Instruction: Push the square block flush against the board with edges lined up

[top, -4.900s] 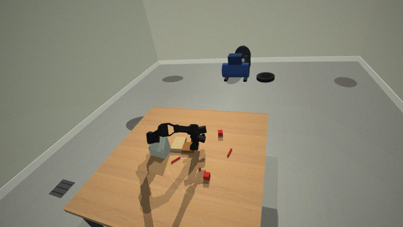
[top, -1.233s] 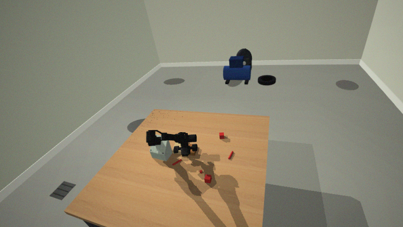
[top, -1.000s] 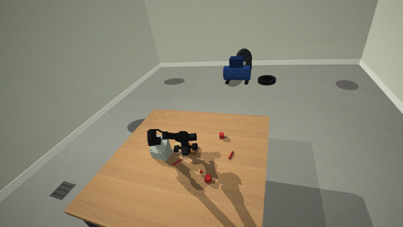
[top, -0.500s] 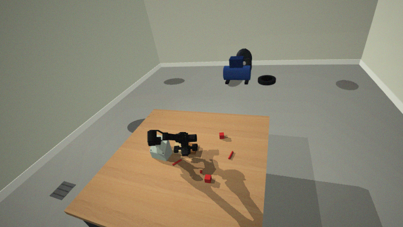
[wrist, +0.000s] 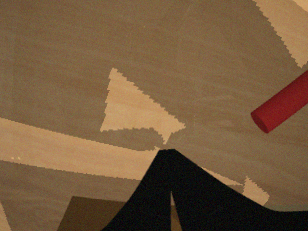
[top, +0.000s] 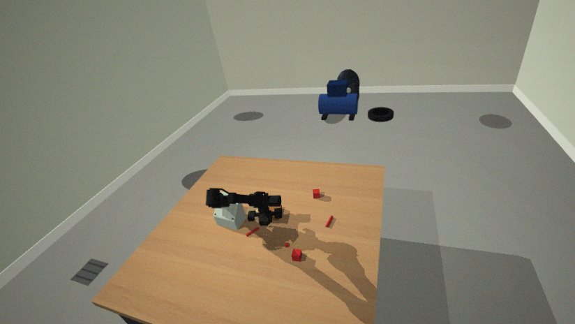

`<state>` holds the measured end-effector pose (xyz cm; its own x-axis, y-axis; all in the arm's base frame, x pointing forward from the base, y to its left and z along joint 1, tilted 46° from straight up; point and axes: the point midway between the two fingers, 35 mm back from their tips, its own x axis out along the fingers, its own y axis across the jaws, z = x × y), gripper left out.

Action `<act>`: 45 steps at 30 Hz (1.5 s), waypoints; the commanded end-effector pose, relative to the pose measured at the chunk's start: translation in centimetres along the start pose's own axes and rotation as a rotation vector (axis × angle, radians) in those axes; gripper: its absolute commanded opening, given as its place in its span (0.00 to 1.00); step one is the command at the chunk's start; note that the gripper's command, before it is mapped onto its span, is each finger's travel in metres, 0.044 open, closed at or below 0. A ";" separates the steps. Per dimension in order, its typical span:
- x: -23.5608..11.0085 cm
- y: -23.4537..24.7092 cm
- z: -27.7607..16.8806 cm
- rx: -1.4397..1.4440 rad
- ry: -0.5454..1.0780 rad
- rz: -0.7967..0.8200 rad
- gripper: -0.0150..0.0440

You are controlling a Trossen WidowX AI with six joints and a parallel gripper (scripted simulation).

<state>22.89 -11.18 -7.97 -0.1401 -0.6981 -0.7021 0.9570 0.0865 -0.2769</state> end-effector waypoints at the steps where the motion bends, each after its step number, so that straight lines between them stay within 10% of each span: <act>1: 0.0 0.0 0.7 -0.003 -0.006 0.000 0.25; 21: -5.6 0.0 1.2 -0.025 -0.007 -0.001 0.25; 45: -6.2 2.4 -4.0 -0.851 0.007 0.020 0.25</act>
<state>24.91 -4.39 -6.38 -0.1277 -0.6912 -0.7113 0.5257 0.5609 -0.6395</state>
